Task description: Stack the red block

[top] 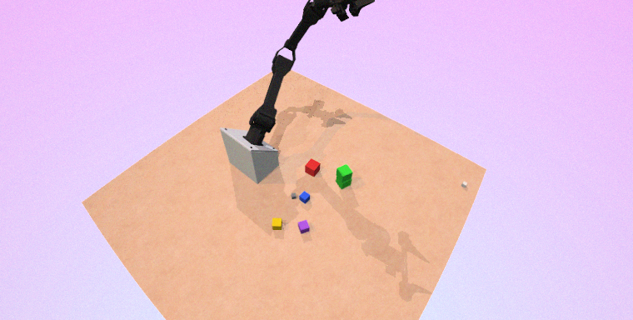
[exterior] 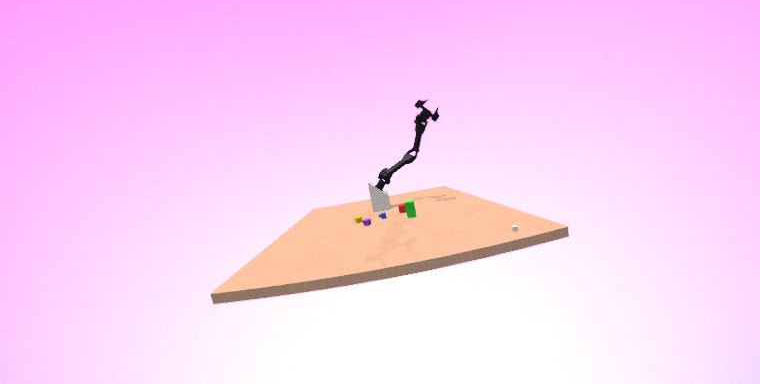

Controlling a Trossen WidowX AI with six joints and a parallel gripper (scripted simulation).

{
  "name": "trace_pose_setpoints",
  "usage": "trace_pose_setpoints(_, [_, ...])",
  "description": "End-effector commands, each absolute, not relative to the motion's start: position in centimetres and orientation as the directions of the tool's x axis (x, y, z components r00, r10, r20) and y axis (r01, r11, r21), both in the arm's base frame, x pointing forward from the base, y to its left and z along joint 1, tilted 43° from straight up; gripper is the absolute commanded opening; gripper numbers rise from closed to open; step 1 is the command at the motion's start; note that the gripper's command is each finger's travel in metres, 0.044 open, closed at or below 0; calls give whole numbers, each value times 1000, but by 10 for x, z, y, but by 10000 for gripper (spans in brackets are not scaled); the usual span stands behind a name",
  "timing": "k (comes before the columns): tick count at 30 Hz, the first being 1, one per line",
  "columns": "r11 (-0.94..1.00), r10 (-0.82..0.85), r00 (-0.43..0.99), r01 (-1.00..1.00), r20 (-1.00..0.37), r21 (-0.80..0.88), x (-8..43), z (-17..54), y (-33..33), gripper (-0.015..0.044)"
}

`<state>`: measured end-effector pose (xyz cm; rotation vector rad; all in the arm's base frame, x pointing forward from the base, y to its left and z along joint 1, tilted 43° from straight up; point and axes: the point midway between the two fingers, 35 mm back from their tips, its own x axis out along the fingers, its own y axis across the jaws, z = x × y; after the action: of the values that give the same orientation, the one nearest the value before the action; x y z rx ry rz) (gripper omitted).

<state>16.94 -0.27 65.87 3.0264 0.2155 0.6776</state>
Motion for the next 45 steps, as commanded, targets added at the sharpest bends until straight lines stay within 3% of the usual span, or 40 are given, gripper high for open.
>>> trace_pose_setpoints(1, [-990,143,897,134,418,50,171,657,-3,426])
trace_pose_setpoints(6, [-932,166,939,249,302,-263,210,620,-17,440])
trace_pose_setpoints(12, [-706,222,966,251,130,-662,258,560,-24,440])
trace_pose_setpoints(18, [-382,301,952,74,-48,-921,296,494,-18,440])
trace_pose_setpoints(23, [-96,376,906,-169,-193,-981,317,435,-5,440])
trace_pose_setpoints(29, [204,469,808,-492,-356,-846,329,364,18,440])
trace_pose_setpoints(36, [449,567,639,-769,-520,-455,323,283,50,440])
trace_pose_setpoints(45, [606,654,349,-773,-671,189,284,188,90,440])
